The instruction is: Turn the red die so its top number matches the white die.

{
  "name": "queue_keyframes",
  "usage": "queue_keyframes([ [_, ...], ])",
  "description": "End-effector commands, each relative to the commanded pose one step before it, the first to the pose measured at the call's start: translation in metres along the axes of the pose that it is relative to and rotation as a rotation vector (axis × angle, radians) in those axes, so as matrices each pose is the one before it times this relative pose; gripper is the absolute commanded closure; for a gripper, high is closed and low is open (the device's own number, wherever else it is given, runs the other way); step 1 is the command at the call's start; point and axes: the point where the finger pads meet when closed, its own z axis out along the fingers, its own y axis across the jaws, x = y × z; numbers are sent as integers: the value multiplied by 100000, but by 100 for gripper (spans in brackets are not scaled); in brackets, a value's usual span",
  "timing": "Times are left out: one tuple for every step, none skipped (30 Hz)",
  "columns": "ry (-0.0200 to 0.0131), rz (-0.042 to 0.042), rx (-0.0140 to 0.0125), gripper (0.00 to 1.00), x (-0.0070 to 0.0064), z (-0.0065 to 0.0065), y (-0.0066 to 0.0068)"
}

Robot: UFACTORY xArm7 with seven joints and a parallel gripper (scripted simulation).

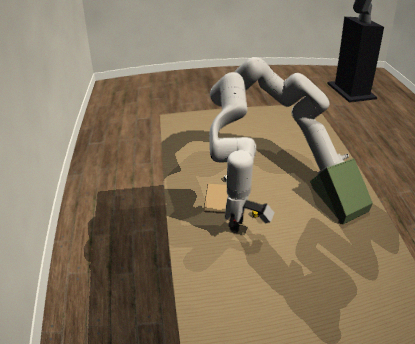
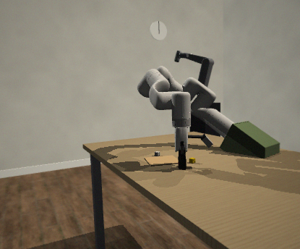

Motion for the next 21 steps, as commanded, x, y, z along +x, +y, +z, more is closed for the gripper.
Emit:
queue_keyframes([
  [-50,-29,-516,64,17,-236,149],
  [0,0,0,64,0,0,0],
  [0,0,0,64,0,0,0],
  [0,0,0,64,0,0,0],
  [0,0,0,64,0,0,0],
  [0,0,0,64,0,0,0],
  [0,0,0,64,0,0,0],
  [0,0,0,64,0,0,0],
  [0,0,0,64,0,0,0],
  [0,0,0,64,0,0,0],
  [0,0,0,64,0,0,0],
  [0,0,0,64,0,0,0],
  [0,0,0,64,0,0,0],
  [0,0,0,64,0,0,0],
  [0,0,0,64,0,0,0],
  [0,0,0,64,0,0,0],
  [0,0,0,64,0,0,0],
  [0,0,0,85,0,0,0],
  [0,0,0,85,0,0,0],
  [0,0,0,85,0,0,0],
  [0,0,0,85,0,0,0],
])
